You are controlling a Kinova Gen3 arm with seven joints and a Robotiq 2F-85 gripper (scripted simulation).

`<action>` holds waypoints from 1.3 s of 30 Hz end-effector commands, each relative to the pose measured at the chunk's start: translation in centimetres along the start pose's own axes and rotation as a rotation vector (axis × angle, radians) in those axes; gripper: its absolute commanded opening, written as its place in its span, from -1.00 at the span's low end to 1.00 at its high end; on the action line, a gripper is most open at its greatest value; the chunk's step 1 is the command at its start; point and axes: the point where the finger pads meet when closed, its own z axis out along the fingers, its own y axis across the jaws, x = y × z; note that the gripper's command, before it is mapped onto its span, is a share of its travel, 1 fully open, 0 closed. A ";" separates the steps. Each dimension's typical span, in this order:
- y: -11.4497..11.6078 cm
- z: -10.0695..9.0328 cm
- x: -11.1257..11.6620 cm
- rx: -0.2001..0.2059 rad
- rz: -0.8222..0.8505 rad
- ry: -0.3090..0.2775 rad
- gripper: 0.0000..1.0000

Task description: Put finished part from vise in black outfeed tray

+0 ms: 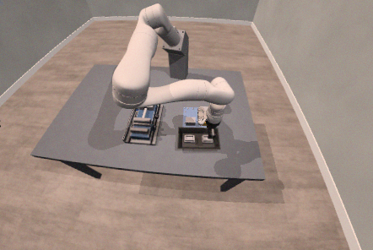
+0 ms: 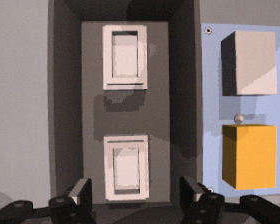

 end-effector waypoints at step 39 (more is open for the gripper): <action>-0.6 -9.0 0.0 0.016 0.000 -0.003 -1.00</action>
